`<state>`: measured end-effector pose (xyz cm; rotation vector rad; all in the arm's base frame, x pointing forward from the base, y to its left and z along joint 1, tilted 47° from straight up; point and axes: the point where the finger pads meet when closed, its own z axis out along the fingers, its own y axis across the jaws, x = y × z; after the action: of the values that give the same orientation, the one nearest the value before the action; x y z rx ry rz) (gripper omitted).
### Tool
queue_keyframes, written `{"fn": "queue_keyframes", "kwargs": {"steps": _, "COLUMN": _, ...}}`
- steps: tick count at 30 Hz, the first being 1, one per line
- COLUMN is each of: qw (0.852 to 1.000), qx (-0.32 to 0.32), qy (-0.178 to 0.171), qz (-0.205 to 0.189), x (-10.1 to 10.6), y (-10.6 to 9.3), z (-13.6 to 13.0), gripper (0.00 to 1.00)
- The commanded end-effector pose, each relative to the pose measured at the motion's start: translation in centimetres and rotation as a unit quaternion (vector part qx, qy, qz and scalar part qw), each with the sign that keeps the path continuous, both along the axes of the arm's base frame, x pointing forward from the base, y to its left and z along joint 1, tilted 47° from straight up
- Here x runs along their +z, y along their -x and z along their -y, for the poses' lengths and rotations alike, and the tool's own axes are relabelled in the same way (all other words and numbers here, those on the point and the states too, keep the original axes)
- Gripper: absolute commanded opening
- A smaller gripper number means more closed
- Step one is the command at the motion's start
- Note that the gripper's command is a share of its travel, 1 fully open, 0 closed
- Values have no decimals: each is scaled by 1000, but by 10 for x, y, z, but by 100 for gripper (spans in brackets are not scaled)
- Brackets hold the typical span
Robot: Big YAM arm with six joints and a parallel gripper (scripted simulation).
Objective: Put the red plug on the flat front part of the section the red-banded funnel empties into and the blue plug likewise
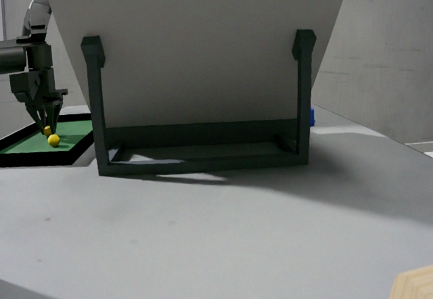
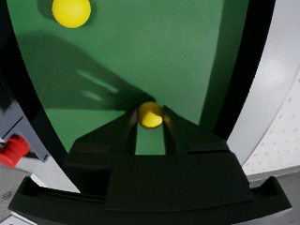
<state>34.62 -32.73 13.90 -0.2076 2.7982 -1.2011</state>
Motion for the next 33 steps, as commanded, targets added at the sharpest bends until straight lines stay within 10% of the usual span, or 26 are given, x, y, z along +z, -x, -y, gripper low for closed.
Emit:
{"fn": "queue_keyframes", "kwargs": {"steps": 1, "qw": 1000, "qx": -2, "qy": 5, "qz": 6, "x": 5, "y": -4, "z": 9, "gripper": 0}}
{"fn": "queue_keyframes", "kwargs": {"steps": 33, "qw": 1000, "qx": 4, "qy": 7, "qz": 15, "x": 25, "y": -7, "z": -12, "gripper": 0}}
